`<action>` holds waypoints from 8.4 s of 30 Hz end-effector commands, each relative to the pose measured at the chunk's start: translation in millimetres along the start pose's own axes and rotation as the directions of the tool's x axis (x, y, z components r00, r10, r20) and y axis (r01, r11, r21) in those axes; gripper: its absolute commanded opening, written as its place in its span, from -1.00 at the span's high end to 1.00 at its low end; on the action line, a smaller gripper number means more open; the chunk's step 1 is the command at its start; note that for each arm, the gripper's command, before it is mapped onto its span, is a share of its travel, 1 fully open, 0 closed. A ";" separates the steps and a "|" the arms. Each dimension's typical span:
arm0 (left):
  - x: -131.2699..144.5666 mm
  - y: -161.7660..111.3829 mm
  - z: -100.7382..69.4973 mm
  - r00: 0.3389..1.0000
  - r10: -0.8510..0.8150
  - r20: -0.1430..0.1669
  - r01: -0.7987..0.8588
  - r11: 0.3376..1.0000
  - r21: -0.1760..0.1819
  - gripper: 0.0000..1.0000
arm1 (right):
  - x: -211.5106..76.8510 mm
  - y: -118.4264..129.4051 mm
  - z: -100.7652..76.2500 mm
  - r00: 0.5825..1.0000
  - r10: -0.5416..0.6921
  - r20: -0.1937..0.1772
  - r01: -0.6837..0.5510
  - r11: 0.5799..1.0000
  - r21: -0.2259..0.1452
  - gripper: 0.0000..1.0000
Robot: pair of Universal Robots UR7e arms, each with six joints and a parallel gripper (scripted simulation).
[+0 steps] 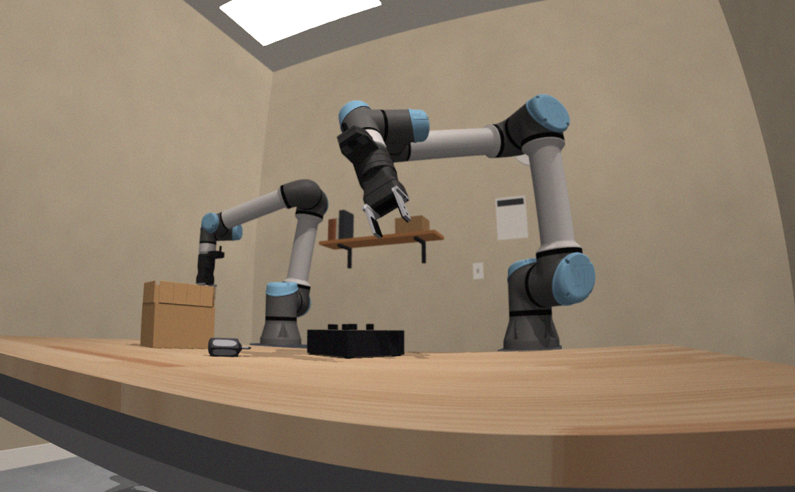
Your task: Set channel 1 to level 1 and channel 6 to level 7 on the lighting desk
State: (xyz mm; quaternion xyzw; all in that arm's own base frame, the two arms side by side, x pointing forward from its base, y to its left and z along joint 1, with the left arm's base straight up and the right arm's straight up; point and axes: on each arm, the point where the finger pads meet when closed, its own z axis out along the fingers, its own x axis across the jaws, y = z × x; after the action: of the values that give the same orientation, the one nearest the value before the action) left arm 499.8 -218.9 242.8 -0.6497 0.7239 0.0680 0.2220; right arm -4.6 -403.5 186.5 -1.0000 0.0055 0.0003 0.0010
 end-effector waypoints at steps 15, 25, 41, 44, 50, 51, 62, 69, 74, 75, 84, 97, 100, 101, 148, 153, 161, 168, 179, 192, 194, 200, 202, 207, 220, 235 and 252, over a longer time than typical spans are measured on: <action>146.9 139.4 -47.6 0.929 -0.076 -0.361 0.013 0.985 -0.174 -1.00 | 0.2 0.5 -0.5 1.000 0.000 -0.001 0.000 1.000 -0.002 -1.00; 163.0 162.2 -56.2 0.912 -0.085 -0.401 -0.001 0.978 -0.208 -1.00 | 0.2 0.5 -0.5 1.000 0.000 -0.001 0.000 1.000 -0.002 -1.00; 162.9 162.1 -56.3 0.912 -0.086 -0.400 0.001 0.978 -0.209 -1.00 | 0.2 0.5 -0.5 1.000 0.000 -0.001 0.000 1.000 -0.002 -1.00; 162.8 161.7 -56.7 0.912 -0.092 -0.399 0.006 0.977 -0.211 -1.00 | 0.2 0.5 -0.5 1.000 0.000 -0.001 0.000 1.000 -0.002 -1.00; 162.0 159.5 -59.1 0.912 -0.125 -0.391 0.037 0.974 -0.224 -1.00 | 0.2 0.5 -0.5 1.000 0.000 -0.001 0.000 1.000 -0.002 -1.00; 162.0 159.5 -59.1 0.912 -0.125 -0.391 0.037 0.974 -0.224 -1.00 | 0.2 0.5 -0.5 1.000 0.000 -0.001 0.000 1.000 -0.002 -1.00; 158.2 149.8 -70.2 0.897 -0.272 -0.350 0.177 0.944 -0.279 -1.00 | 0.2 0.5 -0.5 1.000 0.000 -0.001 0.000 1.000 -0.002 -1.00; 154.7 142.3 -79.5 0.868 -0.389 -0.309 0.291 0.902 -0.319 -1.00 | 0.2 0.5 -0.5 1.000 0.000 -0.001 0.000 1.000 -0.002 -1.00; 150.1 133.5 -91.2 0.811 -0.528 -0.252 0.427 0.829 -0.362 -1.00 | 0.2 0.5 -0.5 1.000 0.000 -0.001 0.000 1.000 -0.002 -1.00; 149.0 131.6 -93.8 0.796 -0.557 -0.239 0.456 0.810 -0.370 -1.00 | 0.2 0.5 -0.5 1.000 0.000 -0.001 0.000 1.000 -0.002 -1.00; 140.3 118.2 -114.4 0.640 -0.758 -0.125 0.660 0.626 -0.415 -1.00 | 0.2 0.5 -0.5 1.000 0.000 -0.001 0.000 1.000 -0.002 -1.00; 128.4 103.3 -142.0 0.357 -0.933 0.034 0.851 0.310 -0.424 -1.00 | 0.2 0.5 -0.5 1.000 0.000 -0.001 0.000 1.000 -0.002 -1.00; 125.5 100.0 -148.9 0.277 -0.958 0.073 0.881 0.223 -0.417 -1.00 | 0.2 0.5 -0.5 1.000 0.000 -0.001 0.000 1.000 -0.002 -1.00; 124.6 98.9 -151.2 0.250 -0.965 0.085 0.889 0.194 -0.414 -1.00 | 0.2 0.5 -0.5 1.000 0.000 -0.001 0.000 1.000 -0.002 -1.00; 89.9 61.4 -241.7 -0.773 -0.498 0.393 0.525 -0.850 -0.044 -1.00 | 0.2 0.5 -0.5 1.000 0.000 -0.001 0.000 1.000 -0.002 -1.00; 88.6 59.8 -245.2 -0.800 -0.453 0.393 0.484 -0.875 -0.023 -1.00 | 0.2 0.5 -0.5 1.000 0.000 -0.001 0.000 1.000 -0.002 -1.00; 87.4 58.4 -248.3 -0.822 -0.412 0.393 0.447 -0.895 -0.004 -1.00 | 0.2 0.5 -0.5 1.000 0.000 -0.001 0.000 1.000 -0.002 -1.00; 87.2 58.1 -248.8 -0.826 -0.405 0.393 0.440 -0.898 -0.001 -1.00 | 0.2 0.5 -0.5 1.000 0.000 -0.001 0.000 1.000 -0.002 -1.00; 87.2 58.1 -248.8 -0.826 -0.405 0.393 0.440 -0.898 -0.001 -1.00 | 0.2 0.5 -0.5 1.000 0.000 -0.001 0.000 1.000 -0.002 -1.00; 87.2 58.1 -248.8 -0.826 -0.405 0.393 0.440 -0.898 -0.001 -1.00 | 0.2 0.5 -0.5 1.000 0.000 -0.001 0.000 1.000 -0.002 -1.00; 87.2 58.1 -248.8 -0.826 -0.405 0.393 0.440 -0.898 -0.001 -1.00 | 0.2 0.5 -0.5 1.000 0.000 -0.001 0.000 1.000 -0.002 -1.00; 87.2 58.1 -248.8 -0.826 -0.405 0.393 0.440 -0.898 -0.001 -1.00 | 0.2 0.5 -0.5 1.000 0.000 -0.001 0.000 1.000 -0.002 -1.00; 87.2 58.1 -248.8 -0.826 -0.405 0.393 0.440 -0.898 -0.001 -1.00 | 0.2 0.5 -0.5 1.000 0.000 -0.001 0.000 1.000 -0.002 -1.00; 87.2 58.1 -248.8 -0.826 -0.405 0.393 0.440 -0.898 -0.001 -1.00 | 0.2 0.5 -0.5 1.000 0.000 -0.001 0.000 1.000 -0.002 -1.00; 87.2 58.1 -248.8 -0.826 -0.405 0.393 0.440 -0.898 -0.001 -1.00 | 0.2 0.5 -0.5 1.000 0.000 -0.001 0.000 1.000 -0.002 -1.00; 87.2 58.1 -248.7 -0.825 -0.406 0.393 0.441 -0.898 -0.001 -1.00 | 0.2 0.5 -0.5 1.000 0.000 -0.001 0.000 1.000 -0.002 -1.00; 90.2 61.7 -241.0 -0.768 -0.506 0.392 0.533 -0.845 -0.048 -1.00 | 0.2 0.5 -0.5 1.000 0.000 -0.001 0.000 1.000 -0.002 -1.00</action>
State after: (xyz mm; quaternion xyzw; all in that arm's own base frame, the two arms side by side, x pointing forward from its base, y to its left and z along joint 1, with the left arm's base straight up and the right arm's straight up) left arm 379.1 -385.3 412.0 -0.8905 -0.4538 -0.0250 0.0216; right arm -4.6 -403.5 186.5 -1.0000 0.0055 0.0003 0.0010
